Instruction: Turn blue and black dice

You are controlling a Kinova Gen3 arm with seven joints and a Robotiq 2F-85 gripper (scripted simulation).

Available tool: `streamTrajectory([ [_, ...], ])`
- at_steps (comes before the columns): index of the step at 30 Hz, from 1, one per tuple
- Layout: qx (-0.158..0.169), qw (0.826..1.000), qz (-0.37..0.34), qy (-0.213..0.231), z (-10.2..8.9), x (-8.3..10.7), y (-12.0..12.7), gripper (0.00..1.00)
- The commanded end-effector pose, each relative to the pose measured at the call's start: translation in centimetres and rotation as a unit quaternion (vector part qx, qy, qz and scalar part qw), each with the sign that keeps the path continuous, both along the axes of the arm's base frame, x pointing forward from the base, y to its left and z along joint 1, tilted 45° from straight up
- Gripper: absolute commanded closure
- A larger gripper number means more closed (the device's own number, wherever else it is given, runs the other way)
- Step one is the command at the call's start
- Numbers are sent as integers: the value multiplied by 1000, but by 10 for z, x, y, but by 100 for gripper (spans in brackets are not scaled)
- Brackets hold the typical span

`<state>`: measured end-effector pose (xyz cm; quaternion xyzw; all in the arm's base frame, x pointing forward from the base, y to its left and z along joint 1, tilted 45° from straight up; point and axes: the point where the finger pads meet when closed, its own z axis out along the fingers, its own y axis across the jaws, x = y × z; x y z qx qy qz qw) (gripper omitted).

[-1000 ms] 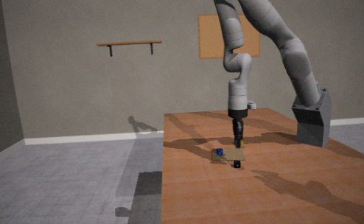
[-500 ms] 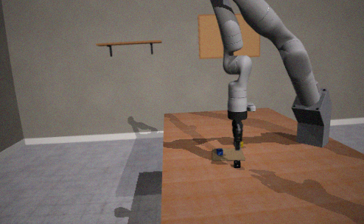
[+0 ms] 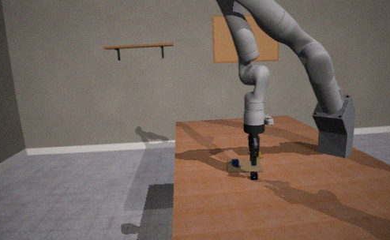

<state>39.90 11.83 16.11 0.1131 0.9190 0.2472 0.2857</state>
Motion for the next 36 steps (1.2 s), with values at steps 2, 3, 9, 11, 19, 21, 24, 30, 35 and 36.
streamTrajectory([
  [2,2,1000,6,0,-4,2,7,59],
  [3,2,1000,6,0,-5,3,8,59],
  [9,2,1000,6,0,-12,9,12,59],
  [11,2,1000,6,0,-14,10,13,59],
  [19,2,1000,6,0,-17,13,14,59],
  [21,2,1000,6,0,-17,13,15,59],
  [24,2,1000,6,0,-18,13,15,59],
  [30,2,1000,6,0,-18,13,15,59],
  [35,2,1000,6,0,-18,13,15,59],
  [36,2,1000,6,0,-18,13,15,59],
])
